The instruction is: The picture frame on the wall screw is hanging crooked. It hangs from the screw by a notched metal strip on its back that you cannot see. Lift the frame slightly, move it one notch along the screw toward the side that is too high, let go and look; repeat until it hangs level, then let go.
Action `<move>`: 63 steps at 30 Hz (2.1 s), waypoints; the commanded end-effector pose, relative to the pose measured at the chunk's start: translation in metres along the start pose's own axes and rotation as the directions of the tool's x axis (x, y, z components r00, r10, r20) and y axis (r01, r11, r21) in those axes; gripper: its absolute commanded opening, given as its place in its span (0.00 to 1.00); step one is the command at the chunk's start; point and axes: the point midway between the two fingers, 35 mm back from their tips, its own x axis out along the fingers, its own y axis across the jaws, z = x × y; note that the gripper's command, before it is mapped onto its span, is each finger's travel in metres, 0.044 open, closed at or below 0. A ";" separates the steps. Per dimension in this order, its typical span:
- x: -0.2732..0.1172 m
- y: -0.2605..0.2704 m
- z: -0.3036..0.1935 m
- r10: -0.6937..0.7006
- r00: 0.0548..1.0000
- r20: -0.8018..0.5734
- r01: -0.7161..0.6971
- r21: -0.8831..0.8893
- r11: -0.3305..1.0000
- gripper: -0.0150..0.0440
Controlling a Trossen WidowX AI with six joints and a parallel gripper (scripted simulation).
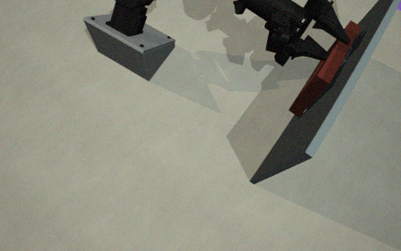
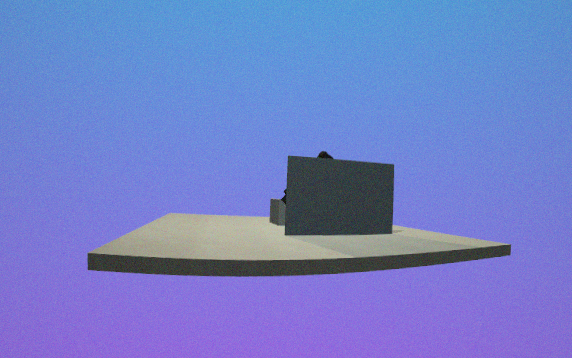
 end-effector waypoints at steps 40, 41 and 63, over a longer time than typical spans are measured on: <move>0.001 0.001 -0.002 0.001 1.000 -0.007 -0.001 -0.005 1.000 0.25; 0.001 0.001 -0.002 0.001 1.000 -0.007 -0.001 -0.005 1.000 0.25; 0.000 0.007 -0.001 0.001 1.000 -0.007 -0.001 -0.006 1.000 0.25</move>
